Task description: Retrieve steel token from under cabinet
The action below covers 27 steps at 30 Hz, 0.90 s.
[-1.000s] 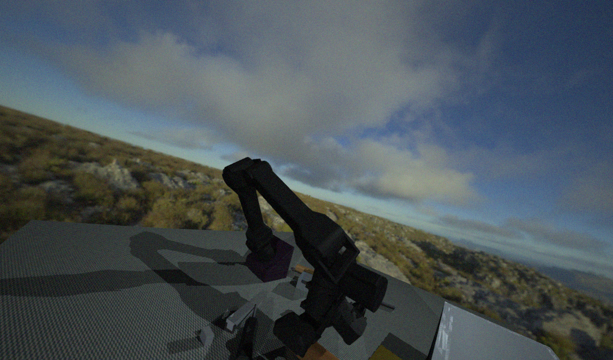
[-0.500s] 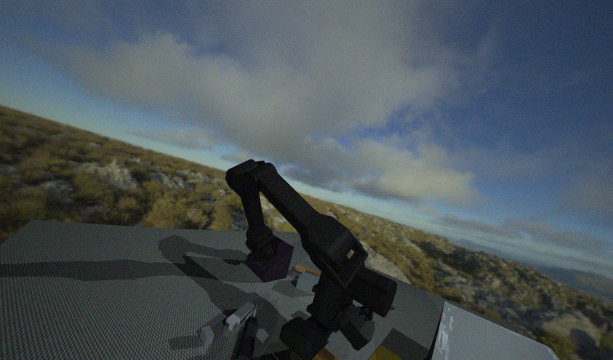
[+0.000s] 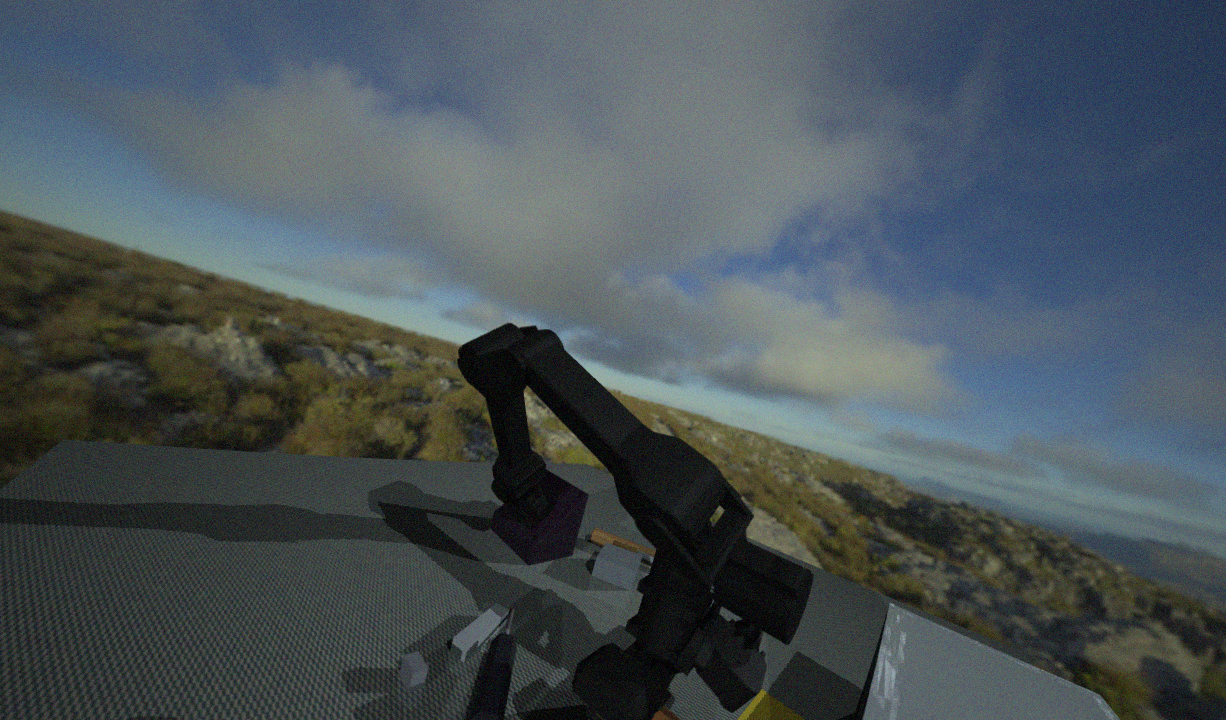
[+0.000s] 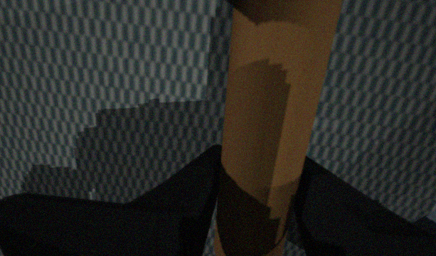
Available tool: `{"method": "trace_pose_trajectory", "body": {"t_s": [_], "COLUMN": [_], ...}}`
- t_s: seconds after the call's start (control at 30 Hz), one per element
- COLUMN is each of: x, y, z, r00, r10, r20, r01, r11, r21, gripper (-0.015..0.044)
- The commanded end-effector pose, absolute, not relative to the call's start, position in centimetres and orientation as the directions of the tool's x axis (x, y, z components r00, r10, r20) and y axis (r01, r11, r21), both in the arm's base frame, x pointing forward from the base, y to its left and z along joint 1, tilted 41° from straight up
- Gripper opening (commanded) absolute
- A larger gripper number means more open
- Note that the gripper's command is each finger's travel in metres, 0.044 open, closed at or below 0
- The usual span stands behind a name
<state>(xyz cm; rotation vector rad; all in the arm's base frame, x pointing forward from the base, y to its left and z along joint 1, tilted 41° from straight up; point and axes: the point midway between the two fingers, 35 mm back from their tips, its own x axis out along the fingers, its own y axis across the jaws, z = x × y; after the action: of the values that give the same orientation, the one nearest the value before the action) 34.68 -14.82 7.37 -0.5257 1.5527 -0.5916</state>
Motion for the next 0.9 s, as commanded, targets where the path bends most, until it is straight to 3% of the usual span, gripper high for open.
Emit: {"method": "trace_pose_trajectory", "body": {"t_s": [0.0,0.87], "x": [35.3,37.7], "y": [-14.9,-15.0], "z": [7.4,7.4], "r00": [-0.063,-0.062], "r10": [-0.651,-0.651], "r20": [-0.756,-0.756], "r01": [0.027,0.028], "r11": [0.756,0.756], "r21": [-0.654,-0.654], "gripper": [0.0000,0.0000]}}
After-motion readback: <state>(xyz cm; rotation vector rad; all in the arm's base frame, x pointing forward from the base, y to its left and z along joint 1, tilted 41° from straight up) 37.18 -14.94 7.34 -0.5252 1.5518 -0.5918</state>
